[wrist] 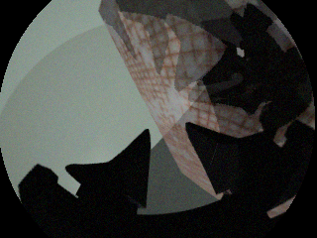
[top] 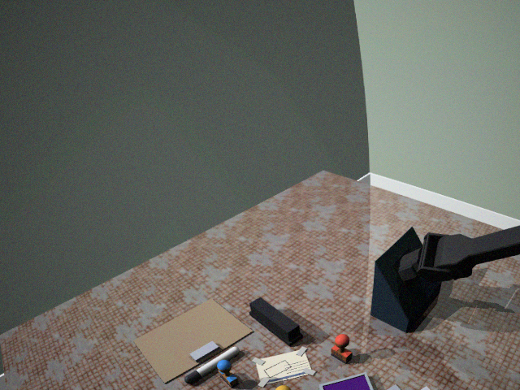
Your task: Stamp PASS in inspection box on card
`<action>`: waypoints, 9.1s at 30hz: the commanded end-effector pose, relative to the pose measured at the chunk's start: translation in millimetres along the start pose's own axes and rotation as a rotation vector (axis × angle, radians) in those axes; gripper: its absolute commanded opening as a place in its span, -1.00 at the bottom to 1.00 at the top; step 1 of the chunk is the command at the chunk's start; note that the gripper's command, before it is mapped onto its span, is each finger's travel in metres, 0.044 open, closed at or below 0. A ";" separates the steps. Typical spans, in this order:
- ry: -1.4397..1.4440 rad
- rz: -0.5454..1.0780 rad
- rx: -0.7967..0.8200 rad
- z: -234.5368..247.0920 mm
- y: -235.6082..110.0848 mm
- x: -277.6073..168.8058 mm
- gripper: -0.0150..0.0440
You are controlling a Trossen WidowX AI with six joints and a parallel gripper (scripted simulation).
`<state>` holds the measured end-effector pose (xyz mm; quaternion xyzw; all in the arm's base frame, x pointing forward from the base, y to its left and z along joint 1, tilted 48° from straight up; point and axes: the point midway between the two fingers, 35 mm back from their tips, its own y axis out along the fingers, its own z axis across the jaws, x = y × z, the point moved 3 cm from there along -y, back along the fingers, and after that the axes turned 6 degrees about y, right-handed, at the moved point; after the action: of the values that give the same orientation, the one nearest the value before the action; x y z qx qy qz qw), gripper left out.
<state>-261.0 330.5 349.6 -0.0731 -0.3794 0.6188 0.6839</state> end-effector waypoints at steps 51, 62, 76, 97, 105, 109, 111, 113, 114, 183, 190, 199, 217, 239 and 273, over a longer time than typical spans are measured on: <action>1.145 -0.869 -0.557 -391.5 -394.2 -308.1 0.24; 1.388 -1.056 -0.364 -383.4 -392.1 -375.7 0.24; 1.389 -1.055 -0.366 -393.6 -386.7 -371.6 0.24; 1.389 -1.055 -0.367 -420.1 -369.5 -358.5 0.24; 1.388 -1.056 -0.365 -429.2 -362.2 -353.1 0.24; 1.387 -1.057 -0.364 -433.5 -358.5 -350.3 0.24; 1.386 -1.057 -0.363 -435.6 -356.6 -348.8 0.24; 1.386 -1.058 -0.362 -437.7 -354.7 -347.4 0.24; 1.386 -1.058 -0.362 -438.5 -353.9 -346.8 0.24; 1.386 -1.053 -0.376 -421.7 -369.1 -357.7 -0.49; 1.387 -1.052 -0.377 -419.3 -370.9 -359.1 -0.49; 1.387 -1.052 -0.377 -416.1 -373.3 -360.8 -0.49; 1.388 -1.050 -0.378 -409.4 -377.9 -364.2 -0.49; 1.389 -1.049 -0.379 -401.0 -383.2 -368.1 -0.49; 1.390 -1.048 -0.378 -387.7 -390.2 -374.8 -0.49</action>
<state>304.6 50.8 139.0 -0.3590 0.0431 -0.0312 0.9318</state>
